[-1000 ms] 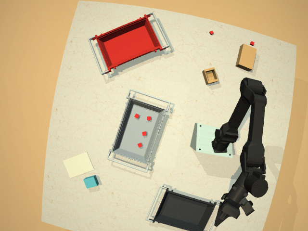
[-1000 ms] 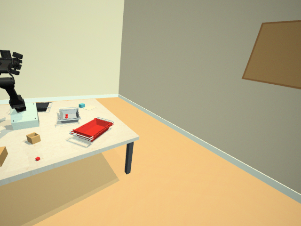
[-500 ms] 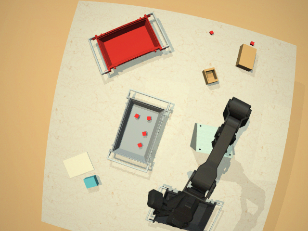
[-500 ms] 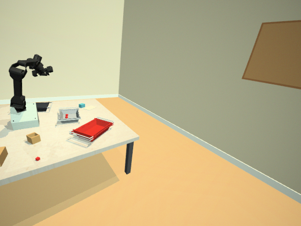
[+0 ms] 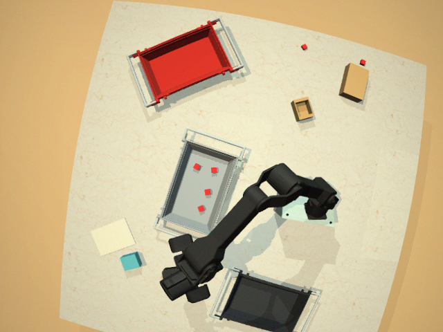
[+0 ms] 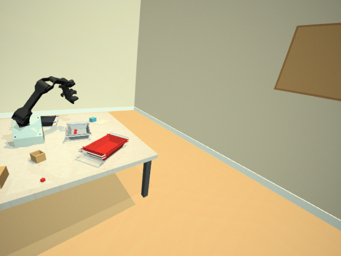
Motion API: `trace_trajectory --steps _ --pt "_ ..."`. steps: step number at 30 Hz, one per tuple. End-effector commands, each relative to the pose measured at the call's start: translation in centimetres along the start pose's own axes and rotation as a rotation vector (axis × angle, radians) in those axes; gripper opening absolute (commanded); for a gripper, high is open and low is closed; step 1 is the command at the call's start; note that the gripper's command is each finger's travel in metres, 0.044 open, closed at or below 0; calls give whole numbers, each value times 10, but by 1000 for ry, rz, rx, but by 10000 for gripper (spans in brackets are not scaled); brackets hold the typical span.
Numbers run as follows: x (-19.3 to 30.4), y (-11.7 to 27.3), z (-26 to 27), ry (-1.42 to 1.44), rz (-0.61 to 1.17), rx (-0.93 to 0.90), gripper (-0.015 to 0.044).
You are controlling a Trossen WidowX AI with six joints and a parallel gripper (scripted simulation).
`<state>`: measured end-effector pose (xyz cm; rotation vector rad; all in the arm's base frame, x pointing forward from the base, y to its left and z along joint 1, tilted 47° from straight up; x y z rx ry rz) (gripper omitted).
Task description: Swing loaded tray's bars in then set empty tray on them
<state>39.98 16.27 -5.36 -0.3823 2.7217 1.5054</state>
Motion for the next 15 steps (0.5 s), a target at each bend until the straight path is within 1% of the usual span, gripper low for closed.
trace_trajectory --steps 1,6,8,15 --pt "4 -62 -33 -263 155 127 81" --pt "16 -116 -65 -509 274 260 81" --pt "22 -131 -74 -579 306 304 81" --pt "22 -133 -75 -589 311 310 81"
Point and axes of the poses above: the point midway between the two fingers, 35 mm back from their tips, its own y axis back along the fingers, its own z axis across the jaws, x = y × z, the point moved 2 cm from there along y, back along the fingers, and after that the axes turned 11 degrees about -y, right-handed, at the moved point
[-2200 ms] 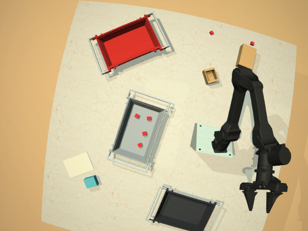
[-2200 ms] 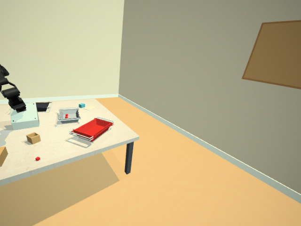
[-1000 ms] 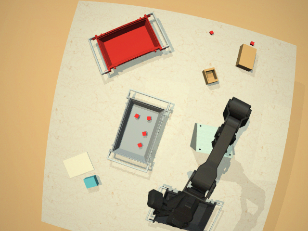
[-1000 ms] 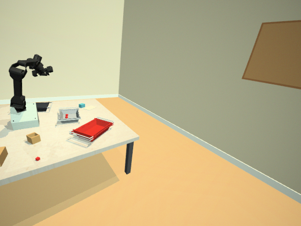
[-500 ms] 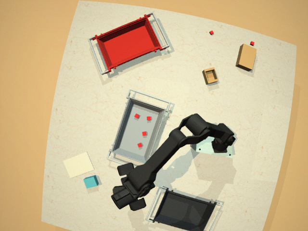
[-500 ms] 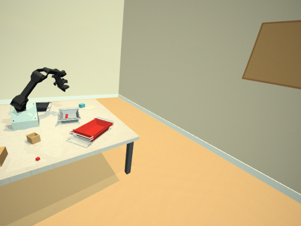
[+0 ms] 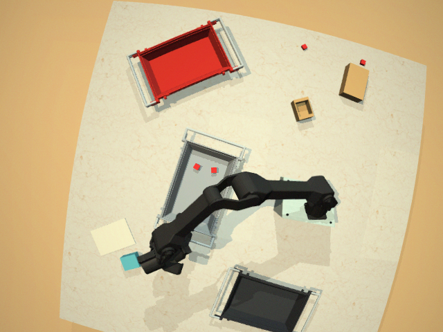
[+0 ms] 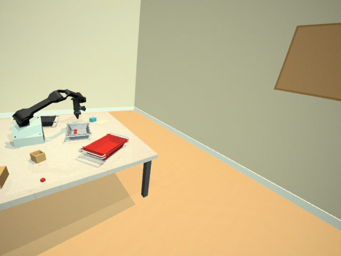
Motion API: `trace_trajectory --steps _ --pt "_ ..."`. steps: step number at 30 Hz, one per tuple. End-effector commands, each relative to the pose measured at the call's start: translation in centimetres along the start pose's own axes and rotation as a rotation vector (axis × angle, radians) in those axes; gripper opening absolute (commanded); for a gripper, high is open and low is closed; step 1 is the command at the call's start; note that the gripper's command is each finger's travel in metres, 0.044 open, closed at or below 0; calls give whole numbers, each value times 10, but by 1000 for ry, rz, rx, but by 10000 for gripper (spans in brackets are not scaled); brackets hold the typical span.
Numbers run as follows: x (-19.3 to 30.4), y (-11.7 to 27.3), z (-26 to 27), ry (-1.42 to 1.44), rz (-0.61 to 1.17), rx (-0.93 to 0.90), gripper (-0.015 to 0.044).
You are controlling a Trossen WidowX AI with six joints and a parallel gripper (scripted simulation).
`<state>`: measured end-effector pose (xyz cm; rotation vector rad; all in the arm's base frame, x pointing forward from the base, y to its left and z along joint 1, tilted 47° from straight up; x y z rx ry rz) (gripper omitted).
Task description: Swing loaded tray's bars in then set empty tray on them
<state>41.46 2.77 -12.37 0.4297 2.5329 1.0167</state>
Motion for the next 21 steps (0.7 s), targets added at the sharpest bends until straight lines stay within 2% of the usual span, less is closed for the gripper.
trace_trajectory --steps 1,6,14,21 --pt "0 -2 2 -25 -4 15 81" --pt "-1 -16 2 -25 -4 14 81" --pt "0 -62 1 -25 -5 17 81" --pt "0 -63 1 -25 -5 18 81"
Point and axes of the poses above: the point midway between the two fingers, 35 mm back from their tips, its own y axis back along the fingers, its own z axis across the jaws, x = y × z, the point moved 2 cm from there along y, back along the fingers, and after that the axes turned 11 degrees about -y, right-handed, at the moved point
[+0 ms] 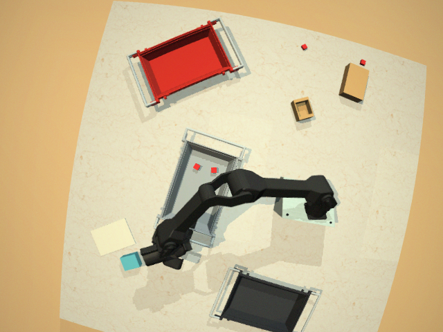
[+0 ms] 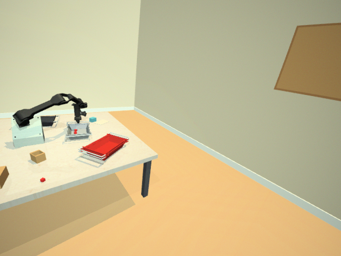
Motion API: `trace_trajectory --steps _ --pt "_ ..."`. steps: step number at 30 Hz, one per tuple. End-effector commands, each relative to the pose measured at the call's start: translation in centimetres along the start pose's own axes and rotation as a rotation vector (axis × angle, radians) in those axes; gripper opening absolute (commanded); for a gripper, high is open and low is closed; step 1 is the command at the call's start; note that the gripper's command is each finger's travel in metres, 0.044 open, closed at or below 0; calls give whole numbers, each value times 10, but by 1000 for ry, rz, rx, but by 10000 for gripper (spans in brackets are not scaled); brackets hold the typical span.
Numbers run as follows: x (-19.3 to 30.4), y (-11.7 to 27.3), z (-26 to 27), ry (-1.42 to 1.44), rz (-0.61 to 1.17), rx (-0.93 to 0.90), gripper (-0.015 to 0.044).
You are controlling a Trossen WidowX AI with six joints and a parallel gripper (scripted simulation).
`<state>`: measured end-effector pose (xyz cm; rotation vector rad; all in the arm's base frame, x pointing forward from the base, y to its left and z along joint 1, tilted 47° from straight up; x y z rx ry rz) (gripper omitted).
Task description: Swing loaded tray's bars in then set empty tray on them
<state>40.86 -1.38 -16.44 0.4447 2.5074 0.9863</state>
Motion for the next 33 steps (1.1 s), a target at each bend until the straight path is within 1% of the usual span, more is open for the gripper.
trace_trajectory --steps 1,9,16,22,33 --pt "2 -5 1 11 -4 7 81" --pt "2 -4 0 11 -4 7 81" --pt "0 20 -12 11 -3 6 81" --pt "-2 27 -22 11 -3 7 81" --pt "-7 29 -47 12 -3 8 81"
Point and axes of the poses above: the point midway between the two fingers, 35 mm back from their tips, its own y axis back along the fingers, its own z axis across the jaws, x = y × z, the point moved 2 cm from there along y, back along the fingers, and after that the axes turned 11 degrees about -y, right-handed, at the moved point
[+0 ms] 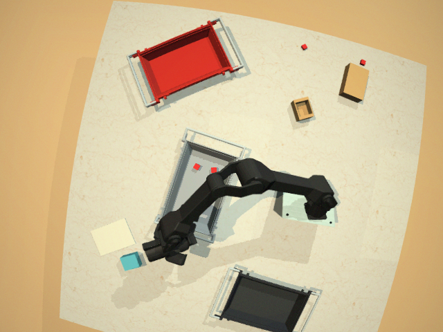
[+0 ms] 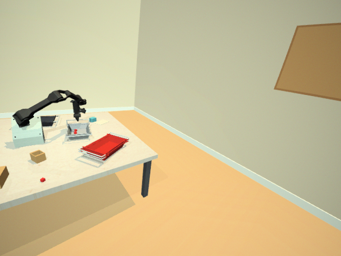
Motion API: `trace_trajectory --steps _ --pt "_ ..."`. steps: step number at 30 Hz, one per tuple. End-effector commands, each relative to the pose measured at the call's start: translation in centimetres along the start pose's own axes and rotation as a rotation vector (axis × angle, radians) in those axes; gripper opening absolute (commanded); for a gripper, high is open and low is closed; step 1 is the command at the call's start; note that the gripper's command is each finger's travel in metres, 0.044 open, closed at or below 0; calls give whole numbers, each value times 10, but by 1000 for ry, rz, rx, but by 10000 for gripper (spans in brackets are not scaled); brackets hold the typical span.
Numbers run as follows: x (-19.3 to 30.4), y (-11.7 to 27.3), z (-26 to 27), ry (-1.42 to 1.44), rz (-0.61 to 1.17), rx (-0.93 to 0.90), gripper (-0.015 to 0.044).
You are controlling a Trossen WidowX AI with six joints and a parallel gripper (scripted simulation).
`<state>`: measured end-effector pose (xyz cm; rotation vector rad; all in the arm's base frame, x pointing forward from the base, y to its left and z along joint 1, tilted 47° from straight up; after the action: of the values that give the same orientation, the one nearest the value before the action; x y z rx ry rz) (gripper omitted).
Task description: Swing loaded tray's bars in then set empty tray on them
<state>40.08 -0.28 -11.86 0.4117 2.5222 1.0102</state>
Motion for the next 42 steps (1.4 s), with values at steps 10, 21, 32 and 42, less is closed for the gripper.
trace_trajectory --steps 10,21,32,42 --pt "-11 -28 -45 -14 11 25 81" --pt "-10 12 -38 -14 12 22 81" --pt "-7 4 -37 1 10 31 81" --pt "-7 4 -37 1 10 31 81"
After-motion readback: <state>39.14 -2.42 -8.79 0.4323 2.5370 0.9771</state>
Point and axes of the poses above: the point midway between the two fingers, 35 mm back from their tips, its own y axis back along the fingers, its own z axis across the jaws, x = y × z, the point moved 2 cm from there along y, back along the fingers, and after that the axes turned 11 degrees about -y, right-handed, at the moved point
